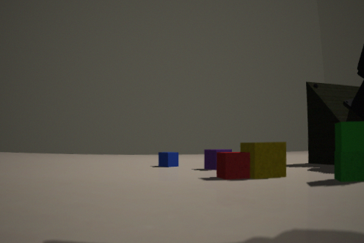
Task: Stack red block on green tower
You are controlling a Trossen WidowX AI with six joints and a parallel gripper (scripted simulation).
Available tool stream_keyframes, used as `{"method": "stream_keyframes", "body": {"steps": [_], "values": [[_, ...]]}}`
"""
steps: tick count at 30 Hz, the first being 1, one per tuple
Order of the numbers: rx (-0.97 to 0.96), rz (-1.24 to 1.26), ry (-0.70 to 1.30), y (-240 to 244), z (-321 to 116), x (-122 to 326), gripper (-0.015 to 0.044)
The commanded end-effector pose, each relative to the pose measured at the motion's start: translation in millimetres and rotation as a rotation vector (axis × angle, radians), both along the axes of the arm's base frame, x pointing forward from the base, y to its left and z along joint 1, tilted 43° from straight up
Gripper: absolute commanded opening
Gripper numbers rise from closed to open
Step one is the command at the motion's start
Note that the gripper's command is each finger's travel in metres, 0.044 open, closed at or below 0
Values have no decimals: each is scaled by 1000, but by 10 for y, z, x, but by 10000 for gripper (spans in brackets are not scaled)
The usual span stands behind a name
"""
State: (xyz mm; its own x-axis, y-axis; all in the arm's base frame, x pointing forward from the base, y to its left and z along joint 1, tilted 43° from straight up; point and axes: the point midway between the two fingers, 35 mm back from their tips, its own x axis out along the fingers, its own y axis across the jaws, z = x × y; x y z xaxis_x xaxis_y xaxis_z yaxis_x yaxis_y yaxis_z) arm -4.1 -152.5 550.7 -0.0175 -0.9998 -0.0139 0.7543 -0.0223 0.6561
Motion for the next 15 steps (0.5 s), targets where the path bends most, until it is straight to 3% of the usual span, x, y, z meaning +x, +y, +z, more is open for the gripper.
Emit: {"method": "stream_keyframes", "body": {"steps": [1,15], "values": [[73,77,3,-230,-174,-20,440],[351,471,56,-1032,-1011,432,440]]}}
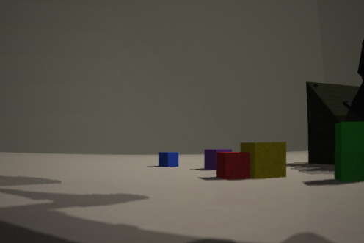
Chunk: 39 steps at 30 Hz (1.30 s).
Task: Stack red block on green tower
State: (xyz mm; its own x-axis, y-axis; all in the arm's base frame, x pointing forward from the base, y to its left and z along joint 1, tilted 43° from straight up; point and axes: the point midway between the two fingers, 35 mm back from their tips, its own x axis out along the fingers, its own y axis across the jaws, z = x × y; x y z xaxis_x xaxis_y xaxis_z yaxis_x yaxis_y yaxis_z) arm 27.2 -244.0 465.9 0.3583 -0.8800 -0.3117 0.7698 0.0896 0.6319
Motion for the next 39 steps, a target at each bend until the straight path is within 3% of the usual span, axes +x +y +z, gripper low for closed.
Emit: {"method": "stream_keyframes", "body": {"steps": [1,11,21,30,39], "values": [[62,87,20,-140,-212,158,440],[215,365,103,-376,-842,766,440],[331,666,199,-323,-1498,1500,440],[477,1002,302,61,-2223,2163,440],[630,1364,430,759,-3045,2585,440]]}}
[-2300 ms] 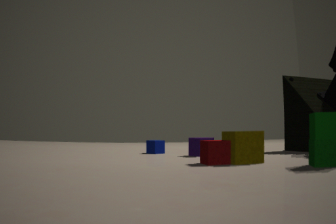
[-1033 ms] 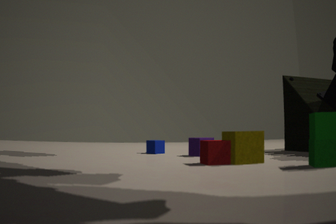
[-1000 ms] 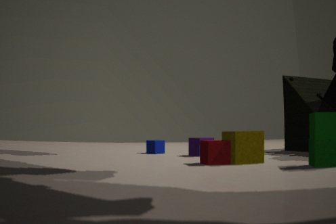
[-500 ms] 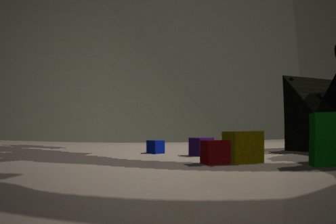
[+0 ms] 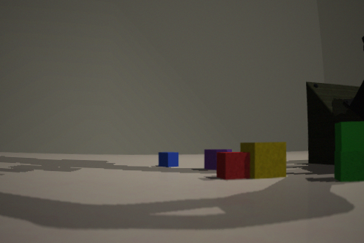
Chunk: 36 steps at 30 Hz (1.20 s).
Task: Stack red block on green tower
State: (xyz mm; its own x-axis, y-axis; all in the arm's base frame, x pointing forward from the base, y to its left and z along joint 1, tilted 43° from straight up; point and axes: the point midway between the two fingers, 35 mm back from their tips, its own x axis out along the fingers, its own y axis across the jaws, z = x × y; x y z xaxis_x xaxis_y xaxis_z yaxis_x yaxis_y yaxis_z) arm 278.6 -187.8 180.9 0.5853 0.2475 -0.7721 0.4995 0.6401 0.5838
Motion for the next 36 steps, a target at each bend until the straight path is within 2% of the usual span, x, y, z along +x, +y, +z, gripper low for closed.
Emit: {"method": "stream_keyframes", "body": {"steps": [1,11,18,26,36], "values": [[57,132,40,290,-281,98,440],[226,519,165,1290,-1006,84,440],[237,544,173,1373,-994,159,440],[238,544,172,1664,-1295,216,440],[238,544,172,1727,-1367,245,440]]}}
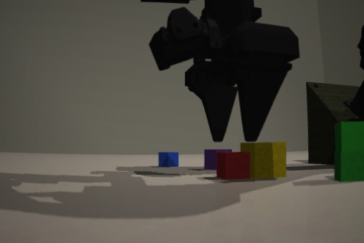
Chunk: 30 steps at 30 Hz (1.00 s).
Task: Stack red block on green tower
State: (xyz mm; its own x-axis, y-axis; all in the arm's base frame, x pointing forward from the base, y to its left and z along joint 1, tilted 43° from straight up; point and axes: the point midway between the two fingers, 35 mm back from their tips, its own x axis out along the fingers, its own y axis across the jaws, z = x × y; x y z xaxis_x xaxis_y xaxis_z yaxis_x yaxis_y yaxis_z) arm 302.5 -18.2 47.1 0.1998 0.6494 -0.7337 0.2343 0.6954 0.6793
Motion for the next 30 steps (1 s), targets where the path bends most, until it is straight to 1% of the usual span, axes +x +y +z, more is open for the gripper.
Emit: {"method": "stream_keyframes", "body": {"steps": [1,17,30], "values": [[5,-2,3,41,-41,10,440],[7,-2,3,213,-226,59,440],[7,-2,3,219,-231,61,440]]}}
